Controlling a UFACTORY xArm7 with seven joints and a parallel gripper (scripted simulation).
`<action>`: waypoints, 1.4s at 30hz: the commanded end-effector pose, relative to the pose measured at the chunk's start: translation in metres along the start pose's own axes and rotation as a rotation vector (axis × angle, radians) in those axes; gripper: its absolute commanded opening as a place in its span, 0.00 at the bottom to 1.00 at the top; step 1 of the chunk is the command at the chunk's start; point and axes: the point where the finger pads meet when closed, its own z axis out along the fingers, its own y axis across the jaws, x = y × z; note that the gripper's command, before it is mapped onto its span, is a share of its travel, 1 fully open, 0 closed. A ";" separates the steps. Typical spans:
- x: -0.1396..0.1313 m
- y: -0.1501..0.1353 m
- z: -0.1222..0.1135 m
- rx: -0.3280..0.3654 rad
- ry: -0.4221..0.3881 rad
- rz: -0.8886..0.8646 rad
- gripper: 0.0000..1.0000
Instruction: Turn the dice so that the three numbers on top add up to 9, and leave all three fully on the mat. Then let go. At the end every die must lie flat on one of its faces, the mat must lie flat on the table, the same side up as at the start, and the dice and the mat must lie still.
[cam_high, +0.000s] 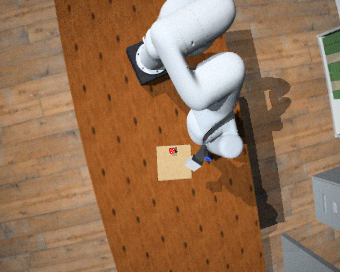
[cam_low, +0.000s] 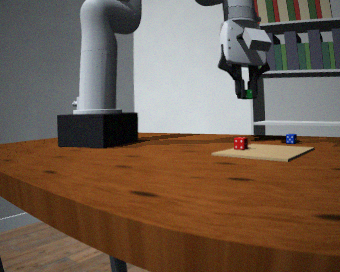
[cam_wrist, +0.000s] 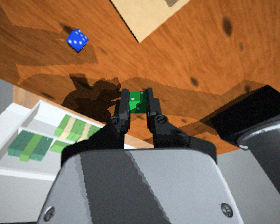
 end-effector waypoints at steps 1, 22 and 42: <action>0.001 0.000 -0.005 0.002 -0.005 -0.001 0.15; 0.063 0.002 -0.009 0.010 -0.008 -0.397 0.15; 0.132 0.021 -0.008 0.002 -0.002 -0.799 0.15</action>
